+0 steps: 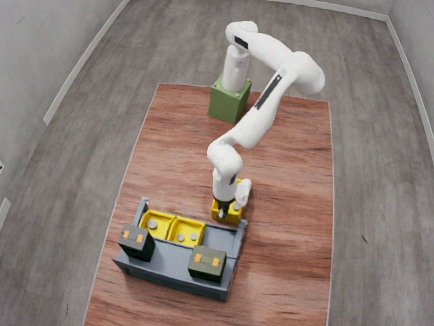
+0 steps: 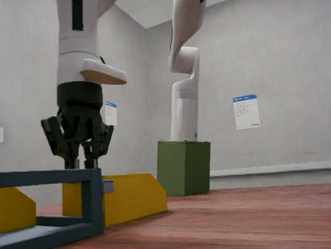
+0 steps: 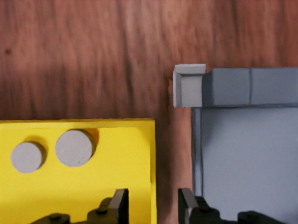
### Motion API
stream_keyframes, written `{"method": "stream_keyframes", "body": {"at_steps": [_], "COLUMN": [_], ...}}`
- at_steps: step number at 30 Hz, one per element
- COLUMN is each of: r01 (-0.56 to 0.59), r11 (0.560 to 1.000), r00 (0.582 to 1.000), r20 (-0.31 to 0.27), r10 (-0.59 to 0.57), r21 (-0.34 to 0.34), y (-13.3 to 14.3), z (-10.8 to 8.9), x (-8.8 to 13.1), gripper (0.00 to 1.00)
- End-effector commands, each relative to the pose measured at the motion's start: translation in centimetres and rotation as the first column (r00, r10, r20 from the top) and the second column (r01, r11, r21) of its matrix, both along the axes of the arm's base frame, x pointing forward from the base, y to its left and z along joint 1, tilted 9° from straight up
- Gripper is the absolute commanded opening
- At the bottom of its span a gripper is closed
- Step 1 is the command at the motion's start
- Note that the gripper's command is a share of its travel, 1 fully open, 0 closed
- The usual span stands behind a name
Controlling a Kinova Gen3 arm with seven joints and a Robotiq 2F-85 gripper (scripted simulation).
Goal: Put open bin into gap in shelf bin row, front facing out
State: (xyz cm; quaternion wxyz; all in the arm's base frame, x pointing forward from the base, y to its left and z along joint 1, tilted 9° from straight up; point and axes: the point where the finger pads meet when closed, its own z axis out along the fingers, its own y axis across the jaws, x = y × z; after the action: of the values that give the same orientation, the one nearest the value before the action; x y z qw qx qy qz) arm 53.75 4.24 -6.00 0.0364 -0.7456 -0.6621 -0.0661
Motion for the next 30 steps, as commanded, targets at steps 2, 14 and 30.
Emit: {"method": "stream_keyframes", "body": {"at_steps": [2,14,30], "r01": [0.000,0.000,0.000], "r11": [1.000,1.000,1.000], "r00": [1.000,1.000,1.000], "r20": [0.002,0.002,0.002], "r10": [0.000,0.000,0.000], "r21": [0.000,0.000,0.000], "y": [-0.02,0.13,0.13], "z": [0.09,-0.89,-0.89], "x": [0.07,0.13,0.13], "gripper": [0.39,0.39,0.10]}}
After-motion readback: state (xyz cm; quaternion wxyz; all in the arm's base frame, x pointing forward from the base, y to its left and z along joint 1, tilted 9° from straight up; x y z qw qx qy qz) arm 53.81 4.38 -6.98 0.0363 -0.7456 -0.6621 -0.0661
